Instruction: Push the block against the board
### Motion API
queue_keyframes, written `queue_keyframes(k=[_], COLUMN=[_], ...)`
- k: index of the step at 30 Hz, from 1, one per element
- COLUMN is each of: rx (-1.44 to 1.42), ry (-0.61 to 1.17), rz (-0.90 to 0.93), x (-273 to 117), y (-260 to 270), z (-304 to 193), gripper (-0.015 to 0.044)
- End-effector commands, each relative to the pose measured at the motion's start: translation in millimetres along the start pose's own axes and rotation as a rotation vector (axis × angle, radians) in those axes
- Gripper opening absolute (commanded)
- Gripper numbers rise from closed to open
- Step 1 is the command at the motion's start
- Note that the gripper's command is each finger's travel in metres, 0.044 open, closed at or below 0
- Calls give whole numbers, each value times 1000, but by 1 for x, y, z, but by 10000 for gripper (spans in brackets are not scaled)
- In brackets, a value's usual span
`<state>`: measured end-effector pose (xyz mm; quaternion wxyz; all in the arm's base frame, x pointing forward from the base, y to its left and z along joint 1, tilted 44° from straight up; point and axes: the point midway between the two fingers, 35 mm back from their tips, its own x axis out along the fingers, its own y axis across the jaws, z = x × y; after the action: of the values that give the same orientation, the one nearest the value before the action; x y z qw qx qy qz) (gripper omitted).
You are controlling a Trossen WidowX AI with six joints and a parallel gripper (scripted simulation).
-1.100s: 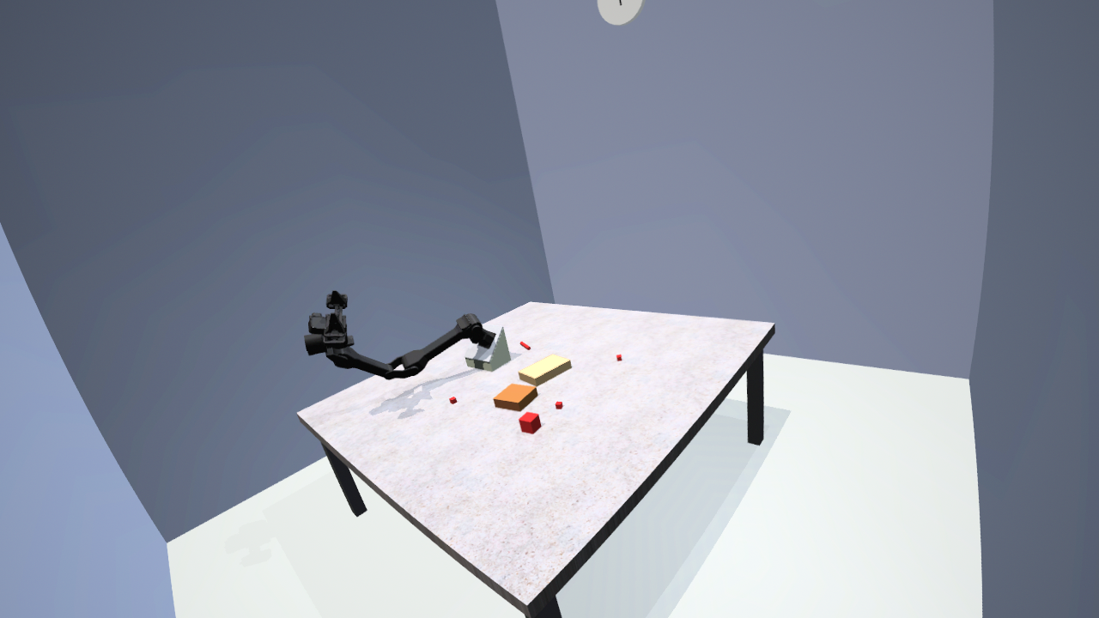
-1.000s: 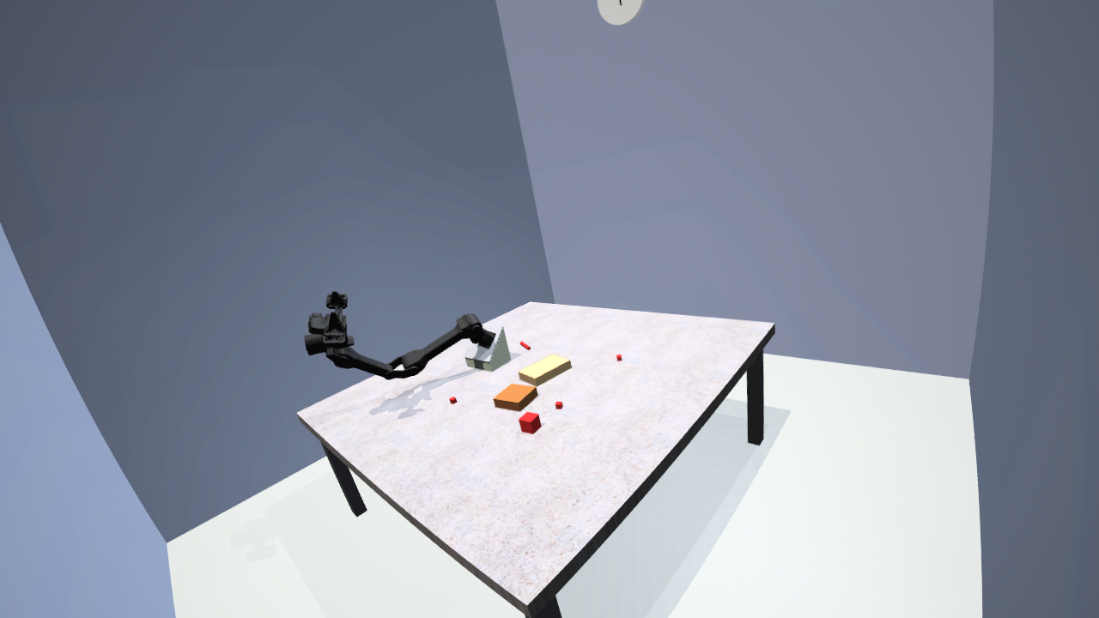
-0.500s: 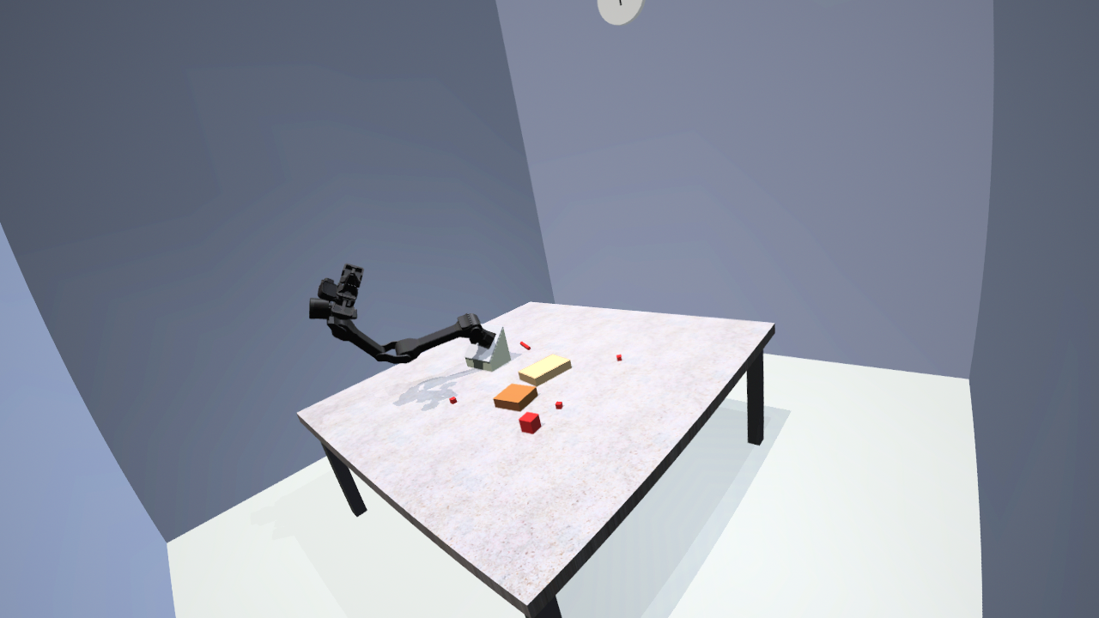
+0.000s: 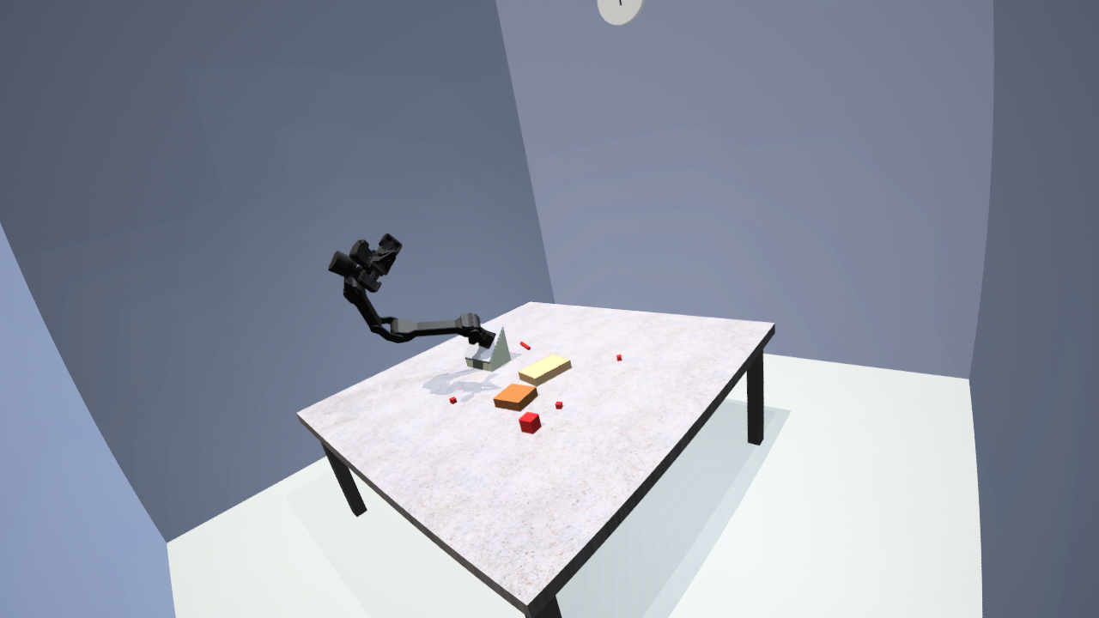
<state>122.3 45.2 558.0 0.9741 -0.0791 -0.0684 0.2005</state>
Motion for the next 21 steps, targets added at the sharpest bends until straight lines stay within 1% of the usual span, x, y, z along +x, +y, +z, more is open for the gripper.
queue_keyframes(k=[1, 9, 15, 19, 21], rx=[-54, -141, -183, -207, -229], ry=[97, 283, 445, 556, 591], rz=[-49, -168, -253, -309, -304], x=[28, 80, 117, 138, 142], y=[4, -1, -12, -23, -26], z=[-18, -56, -94, -123, -132], gripper=[0, 0, 0, 0, 0])
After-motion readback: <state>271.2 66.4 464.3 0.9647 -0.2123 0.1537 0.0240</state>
